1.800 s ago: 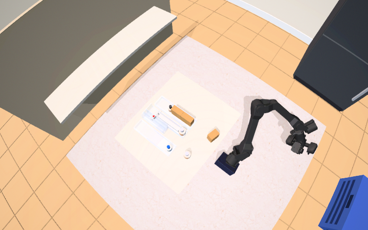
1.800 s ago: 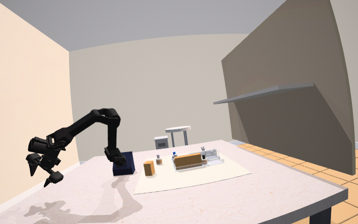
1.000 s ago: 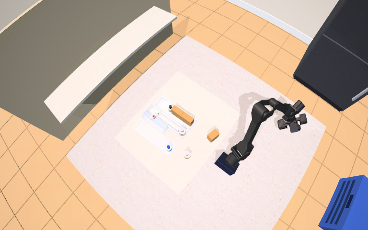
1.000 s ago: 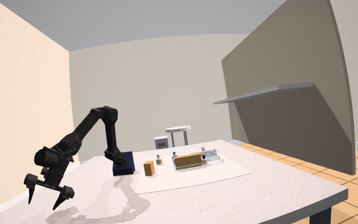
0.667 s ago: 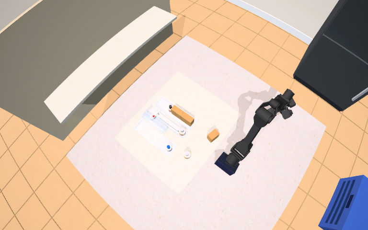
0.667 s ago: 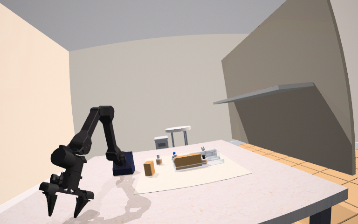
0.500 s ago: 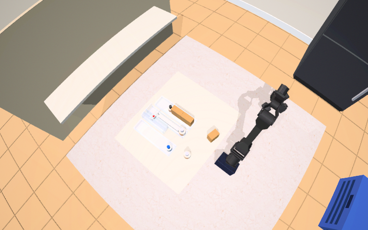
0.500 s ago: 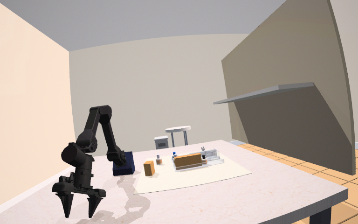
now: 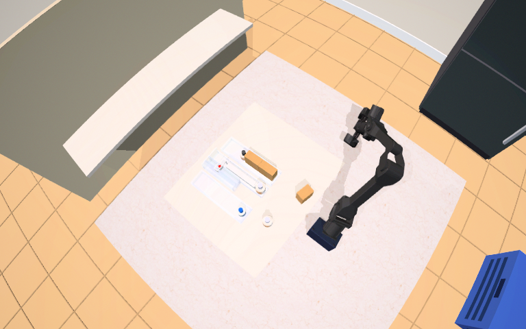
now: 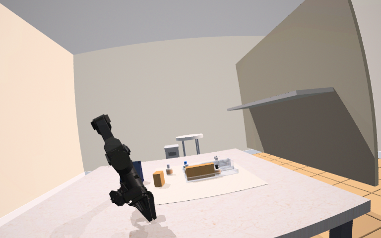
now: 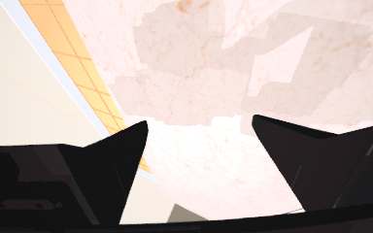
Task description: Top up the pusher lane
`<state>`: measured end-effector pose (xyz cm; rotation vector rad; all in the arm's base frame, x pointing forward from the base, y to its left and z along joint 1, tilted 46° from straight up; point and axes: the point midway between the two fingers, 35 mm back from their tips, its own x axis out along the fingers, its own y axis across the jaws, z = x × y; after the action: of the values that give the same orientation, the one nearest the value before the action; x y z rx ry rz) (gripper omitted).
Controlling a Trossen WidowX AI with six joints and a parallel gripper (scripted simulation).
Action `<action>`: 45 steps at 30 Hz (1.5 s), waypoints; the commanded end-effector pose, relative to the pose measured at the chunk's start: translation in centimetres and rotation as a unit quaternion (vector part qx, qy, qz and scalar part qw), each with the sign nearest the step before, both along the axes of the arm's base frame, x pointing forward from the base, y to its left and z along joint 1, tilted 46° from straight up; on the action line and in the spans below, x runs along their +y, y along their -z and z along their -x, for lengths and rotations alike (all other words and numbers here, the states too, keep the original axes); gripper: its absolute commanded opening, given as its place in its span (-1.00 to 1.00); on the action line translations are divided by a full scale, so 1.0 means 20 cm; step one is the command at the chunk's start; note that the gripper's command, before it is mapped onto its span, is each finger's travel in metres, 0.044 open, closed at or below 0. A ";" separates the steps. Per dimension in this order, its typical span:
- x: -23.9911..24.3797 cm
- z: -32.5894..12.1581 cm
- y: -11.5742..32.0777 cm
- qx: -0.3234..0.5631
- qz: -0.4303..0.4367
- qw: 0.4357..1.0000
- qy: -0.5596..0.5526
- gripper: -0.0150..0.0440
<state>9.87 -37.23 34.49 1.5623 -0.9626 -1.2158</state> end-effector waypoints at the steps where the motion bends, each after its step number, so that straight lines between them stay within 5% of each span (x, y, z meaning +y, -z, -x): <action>1: 0.04 -0.25 0.08 0.035 -0.017 0.997 -0.069 1.00; 15: 0.58 -1.15 0.56 0.172 -0.109 0.923 -0.327 1.00; 27: 1.37 -1.47 1.14 0.379 -0.161 0.763 -0.497 1.00; 35: 1.86 -1.27 1.59 0.642 -0.121 0.509 -0.561 1.00; 45: 2.23 -0.80 1.88 0.859 0.017 0.068 -0.508 1.00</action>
<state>27.86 6.64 -2.38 -0.1865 1.4914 -0.8344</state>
